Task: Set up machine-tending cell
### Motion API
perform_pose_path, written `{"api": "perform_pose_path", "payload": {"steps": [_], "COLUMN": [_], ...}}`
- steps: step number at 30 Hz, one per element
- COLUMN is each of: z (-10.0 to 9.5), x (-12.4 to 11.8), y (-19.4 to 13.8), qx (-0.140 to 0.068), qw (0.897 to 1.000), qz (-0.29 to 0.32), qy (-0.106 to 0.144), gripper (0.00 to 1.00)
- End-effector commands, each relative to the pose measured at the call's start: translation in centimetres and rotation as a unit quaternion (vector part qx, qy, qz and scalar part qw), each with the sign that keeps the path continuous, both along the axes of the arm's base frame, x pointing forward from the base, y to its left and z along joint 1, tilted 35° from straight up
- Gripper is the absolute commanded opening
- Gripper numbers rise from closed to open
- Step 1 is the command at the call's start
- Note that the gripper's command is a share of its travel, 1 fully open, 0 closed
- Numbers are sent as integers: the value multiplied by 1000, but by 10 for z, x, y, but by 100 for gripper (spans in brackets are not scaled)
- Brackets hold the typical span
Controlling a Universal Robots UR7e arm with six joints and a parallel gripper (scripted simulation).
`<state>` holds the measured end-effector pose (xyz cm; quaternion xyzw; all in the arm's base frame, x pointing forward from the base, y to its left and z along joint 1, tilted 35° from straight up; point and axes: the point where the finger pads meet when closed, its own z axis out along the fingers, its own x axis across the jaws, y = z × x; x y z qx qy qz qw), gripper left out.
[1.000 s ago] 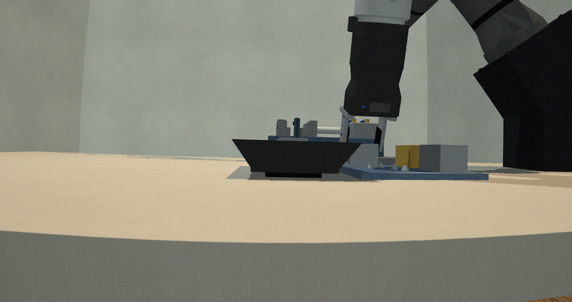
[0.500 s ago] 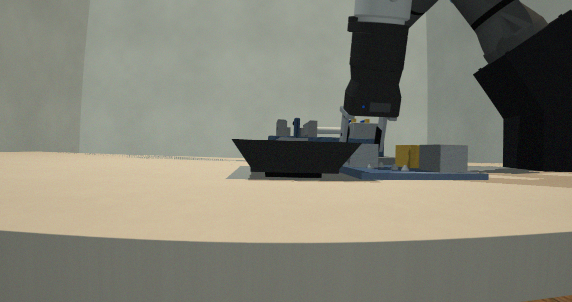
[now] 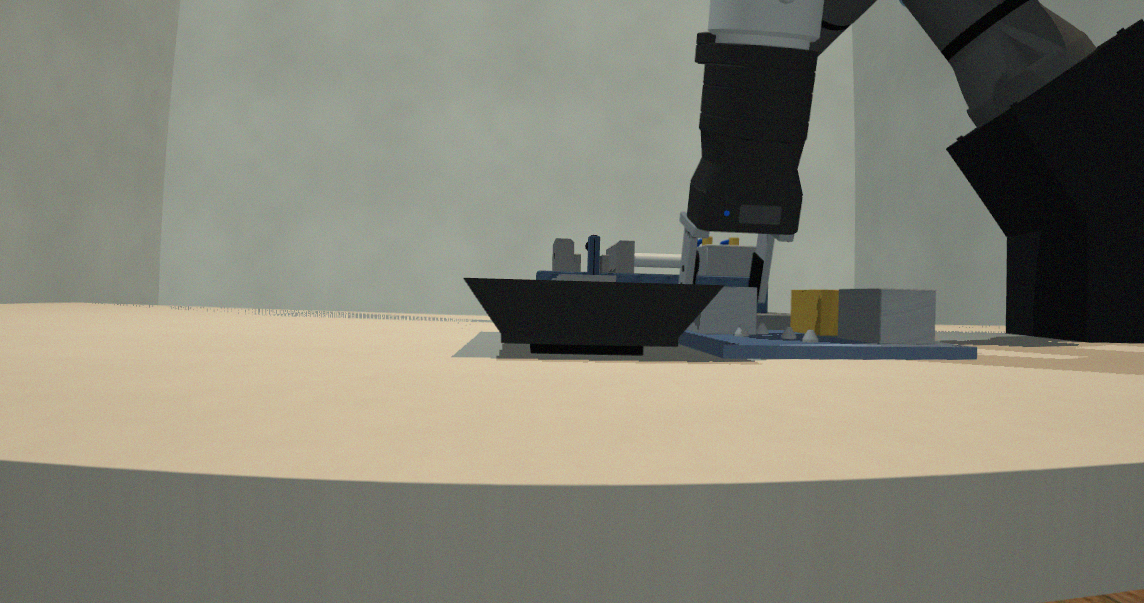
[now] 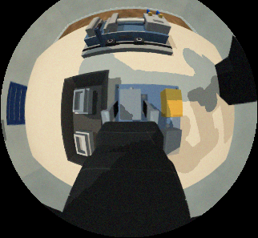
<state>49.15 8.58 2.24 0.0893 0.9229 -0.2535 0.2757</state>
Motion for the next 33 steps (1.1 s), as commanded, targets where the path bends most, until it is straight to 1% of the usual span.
{"api": "perform_pose_path", "payload": {"steps": [1,5,8,13,19,21,33], "z": [3,4,9,20,39,39,85], "x": [0,-3,-6,-14,-26,-26,-57], "y": [1,1,2,5,9,9,20], "qx": [1,0,0,0,0,0,0], "qw": [1000,1000,1000,1000,1000,1000,1000], "qz": [0,1,1,1,1,1,1], "qy": [-1,0,0,0,0,0,0], "gripper": [100,100,100,100,100,100,100]}}
